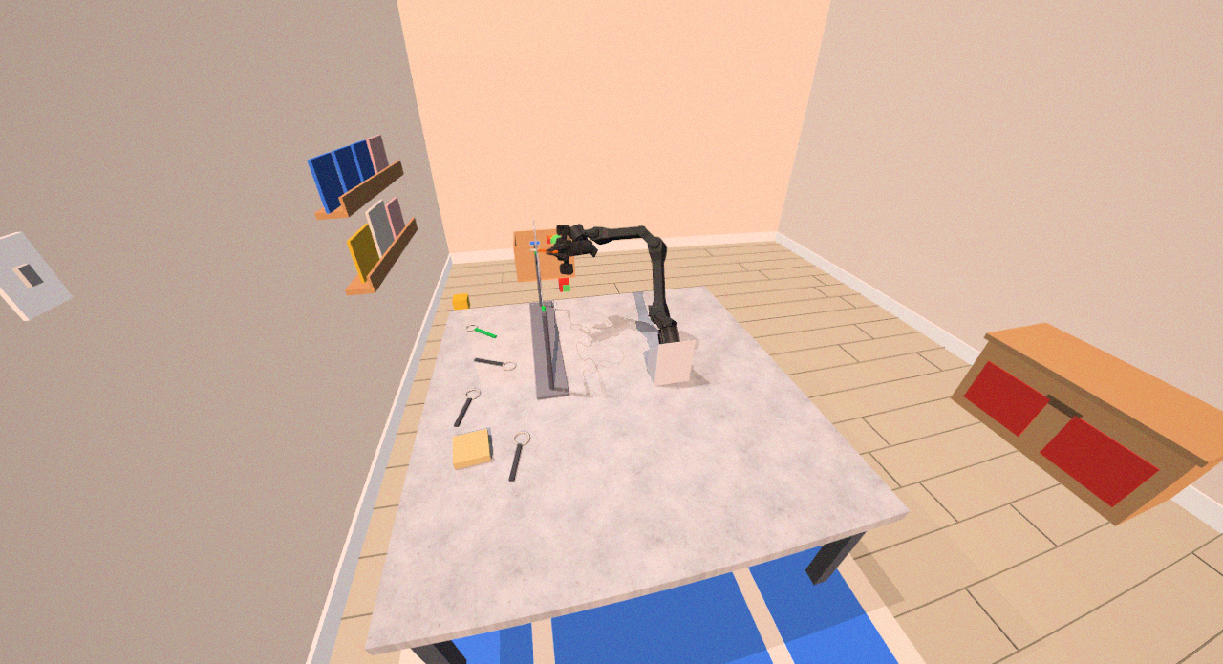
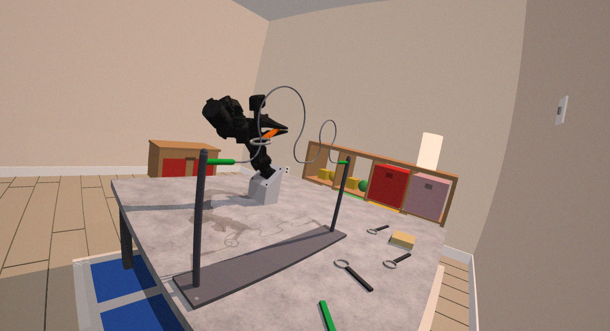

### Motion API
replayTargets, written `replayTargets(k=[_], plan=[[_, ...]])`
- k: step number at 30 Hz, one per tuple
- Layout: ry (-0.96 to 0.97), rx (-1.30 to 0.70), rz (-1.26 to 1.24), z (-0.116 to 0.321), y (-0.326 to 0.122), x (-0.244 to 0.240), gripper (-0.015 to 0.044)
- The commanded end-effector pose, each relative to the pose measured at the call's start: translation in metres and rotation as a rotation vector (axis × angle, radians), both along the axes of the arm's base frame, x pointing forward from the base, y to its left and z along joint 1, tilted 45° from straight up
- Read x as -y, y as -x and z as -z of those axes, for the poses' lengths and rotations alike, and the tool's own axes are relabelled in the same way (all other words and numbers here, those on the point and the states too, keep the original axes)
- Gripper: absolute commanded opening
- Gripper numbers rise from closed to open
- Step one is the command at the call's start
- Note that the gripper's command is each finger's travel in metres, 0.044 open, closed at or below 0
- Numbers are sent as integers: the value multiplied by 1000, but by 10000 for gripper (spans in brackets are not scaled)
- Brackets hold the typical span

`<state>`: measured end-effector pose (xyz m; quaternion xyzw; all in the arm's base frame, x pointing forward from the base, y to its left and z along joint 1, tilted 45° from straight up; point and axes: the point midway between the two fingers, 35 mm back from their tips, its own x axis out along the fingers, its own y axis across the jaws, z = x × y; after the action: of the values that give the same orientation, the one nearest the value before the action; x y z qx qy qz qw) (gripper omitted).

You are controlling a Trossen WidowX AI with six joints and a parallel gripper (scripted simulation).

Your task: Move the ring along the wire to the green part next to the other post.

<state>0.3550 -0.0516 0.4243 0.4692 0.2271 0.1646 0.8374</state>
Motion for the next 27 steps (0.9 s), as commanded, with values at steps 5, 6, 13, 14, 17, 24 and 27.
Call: replayTargets(k=[5, 6, 13, 14, 17, 24, 27], plan=[[-79, 2, -8, -16, 2, -8, -150], [-86, 1, -8, -17, 2, -9, -150], [-115, -2, -9, -23, 2, -11, -150], [-118, -2, -9, -23, 2, -11, -150], [-128, -4, -9, -25, 3, -12, -150], [-140, -6, -9, -30, 3, -13, -150], [-145, -7, -9, -32, 3, -14, -150]])
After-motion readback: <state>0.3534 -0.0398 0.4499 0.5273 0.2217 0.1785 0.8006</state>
